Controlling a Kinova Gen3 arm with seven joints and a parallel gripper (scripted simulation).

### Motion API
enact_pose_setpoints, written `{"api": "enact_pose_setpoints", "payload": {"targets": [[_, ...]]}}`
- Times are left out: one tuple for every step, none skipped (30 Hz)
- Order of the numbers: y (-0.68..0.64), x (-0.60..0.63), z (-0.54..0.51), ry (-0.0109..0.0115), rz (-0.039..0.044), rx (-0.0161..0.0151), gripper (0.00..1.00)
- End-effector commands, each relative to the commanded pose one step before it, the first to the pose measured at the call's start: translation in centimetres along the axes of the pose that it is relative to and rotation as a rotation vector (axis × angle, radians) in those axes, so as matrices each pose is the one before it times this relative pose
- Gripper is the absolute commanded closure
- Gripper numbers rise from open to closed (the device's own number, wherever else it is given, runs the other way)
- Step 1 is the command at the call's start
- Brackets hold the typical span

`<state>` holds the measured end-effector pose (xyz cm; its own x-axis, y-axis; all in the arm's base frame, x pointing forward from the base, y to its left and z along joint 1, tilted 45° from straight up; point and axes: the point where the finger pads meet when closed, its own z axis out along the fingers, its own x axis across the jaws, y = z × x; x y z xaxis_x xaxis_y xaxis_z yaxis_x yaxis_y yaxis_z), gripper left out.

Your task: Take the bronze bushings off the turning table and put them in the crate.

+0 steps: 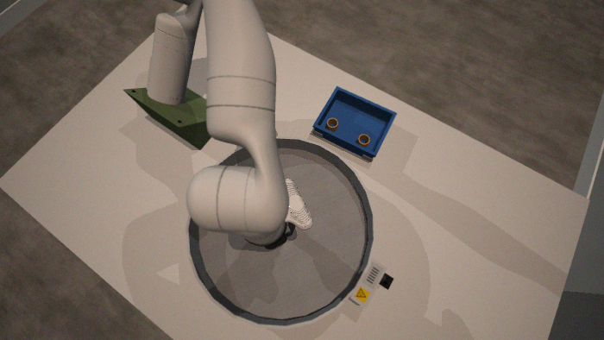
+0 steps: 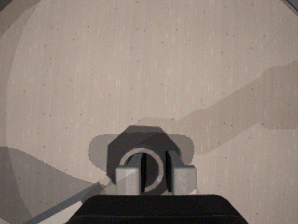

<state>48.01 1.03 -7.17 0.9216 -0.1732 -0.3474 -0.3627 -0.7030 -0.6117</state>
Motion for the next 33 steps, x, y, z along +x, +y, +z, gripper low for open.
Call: {"api": "enact_pose_setpoints", "payload": {"targets": [[0.006, 0.149, -0.402, 0.00555, -0.00060, -0.00041, 0.58], [0.000, 0.000, 0.000, 0.00000, 0.00000, 0.00000, 0.58], [0.000, 0.000, 0.000, 0.00000, 0.00000, 0.00000, 0.58], [0.000, 0.000, 0.000, 0.00000, 0.00000, 0.00000, 0.58], [0.000, 0.000, 0.000, 0.00000, 0.00000, 0.00000, 0.58], [0.000, 0.000, 0.000, 0.00000, 0.00000, 0.00000, 0.58], [0.000, 0.000, 0.000, 0.00000, 0.00000, 0.00000, 0.58], [0.000, 0.000, 0.000, 0.00000, 0.00000, 0.00000, 0.58], [0.000, 0.000, 0.000, 0.00000, 0.00000, 0.00000, 0.58], [0.000, 0.000, 0.000, 0.00000, 0.00000, 0.00000, 0.58], [0.000, 0.000, 0.000, 0.00000, 0.00000, 0.00000, 0.58], [0.000, 0.000, 0.000, 0.00000, 0.00000, 0.00000, 0.58], [0.001, 0.000, -0.107, -0.00004, 0.00001, 0.00000, 0.58], [0.000, 0.000, -0.110, 0.00000, 0.00000, 0.00000, 0.58], [0.000, 0.000, -0.110, 0.00000, 0.00000, 0.00000, 0.58], [0.000, 0.000, -0.110, 0.00000, 0.00000, 0.00000, 0.58], [0.000, 0.000, -0.110, 0.00000, 0.00000, 0.00000, 0.58], [0.000, 0.000, 0.000, 0.00000, 0.00000, 0.00000, 0.58], [0.000, 0.000, 0.000, 0.00000, 0.00000, 0.00000, 0.58], [0.000, 0.000, 0.000, 0.00000, 0.00000, 0.00000, 0.58], [0.000, 0.000, 0.000, 0.00000, 0.00000, 0.00000, 0.58], [0.000, 0.000, 0.000, 0.00000, 0.00000, 0.00000, 0.58], [0.000, 0.000, 0.000, 0.00000, 0.00000, 0.00000, 0.58], [0.000, 0.000, 0.000, 0.00000, 0.00000, 0.00000, 0.58], [0.000, 0.000, 0.000, 0.00000, 0.00000, 0.00000, 0.58], [0.000, 0.000, 0.000, 0.00000, 0.00000, 0.00000, 0.58], [0.000, 0.000, 0.000, 0.00000, 0.00000, 0.00000, 0.58], [0.000, 0.000, 0.000, 0.00000, 0.00000, 0.00000, 0.58], [0.000, 0.000, 0.000, 0.00000, 0.00000, 0.00000, 0.58], [0.001, 0.000, -0.107, -0.00004, 0.00001, 0.00000, 0.58], [0.000, 0.000, -0.110, 0.00000, 0.00000, 0.00000, 0.58], [0.000, 0.000, -0.110, 0.00000, 0.00000, 0.00000, 0.58], [0.000, 0.000, -0.110, 0.00000, 0.00000, 0.00000, 0.58]]}}
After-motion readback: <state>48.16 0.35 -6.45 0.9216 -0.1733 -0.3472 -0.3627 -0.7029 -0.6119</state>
